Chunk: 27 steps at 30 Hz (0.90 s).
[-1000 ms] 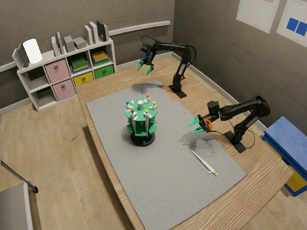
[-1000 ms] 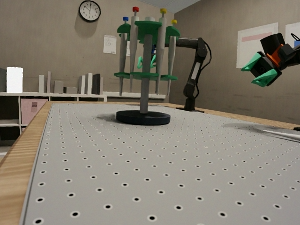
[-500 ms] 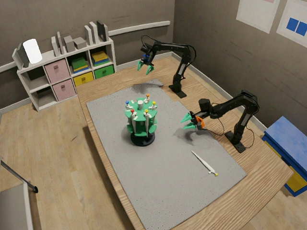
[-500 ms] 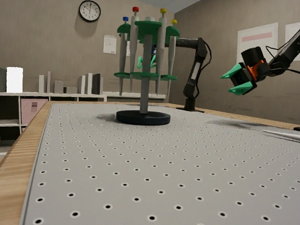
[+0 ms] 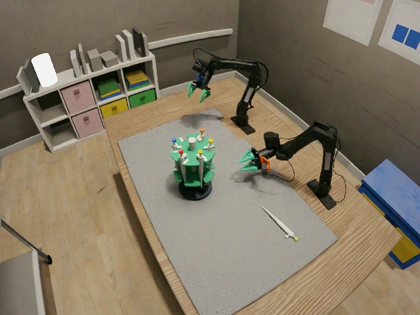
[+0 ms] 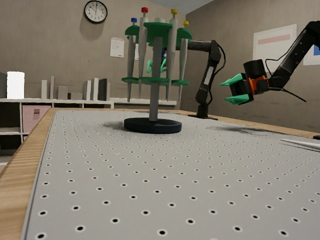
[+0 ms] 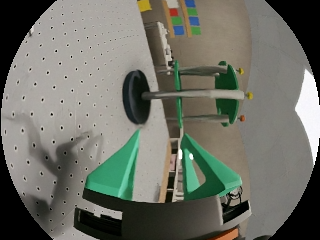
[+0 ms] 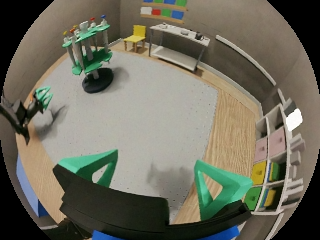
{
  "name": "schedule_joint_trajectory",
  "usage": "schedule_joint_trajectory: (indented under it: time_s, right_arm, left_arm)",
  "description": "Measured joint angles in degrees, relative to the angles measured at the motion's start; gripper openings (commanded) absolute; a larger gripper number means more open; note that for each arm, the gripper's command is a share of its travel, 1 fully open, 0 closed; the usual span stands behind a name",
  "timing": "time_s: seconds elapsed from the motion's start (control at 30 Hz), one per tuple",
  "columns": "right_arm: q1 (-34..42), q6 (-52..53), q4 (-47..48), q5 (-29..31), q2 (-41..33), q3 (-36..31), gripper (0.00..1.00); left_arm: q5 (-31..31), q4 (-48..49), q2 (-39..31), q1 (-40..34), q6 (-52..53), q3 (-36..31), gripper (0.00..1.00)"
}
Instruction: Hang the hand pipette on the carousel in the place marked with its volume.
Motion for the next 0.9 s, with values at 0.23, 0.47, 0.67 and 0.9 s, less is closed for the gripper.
schedule_joint_trajectory:
  time_s: [0.23, 0.47, 0.67, 0.9]
  right_arm:
    - [0.00, 0.00, 0.00, 0.00, 0.00, 0.00, 1.00]
    - [0.00, 0.00, 0.00, 0.00, 0.00, 0.00, 1.00]
    - [0.00, 0.00, 0.00, 0.00, 0.00, 0.00, 1.00]
    - [0.00, 0.00, 0.00, 0.00, 0.00, 0.00, 1.00]
  left_arm:
    - [-3.02, 3.72, 3.41, -0.76, -1.33, 2.43, 0.49]
    - [-6.25, 9.62, 8.61, -1.95, -3.67, 7.50, 0.49]
    - [-9.51, 14.93, 20.94, -5.16, -6.01, 17.05, 0.49]
    - [-11.47, 17.86, 22.14, -5.03, -5.97, 19.10, 0.49]
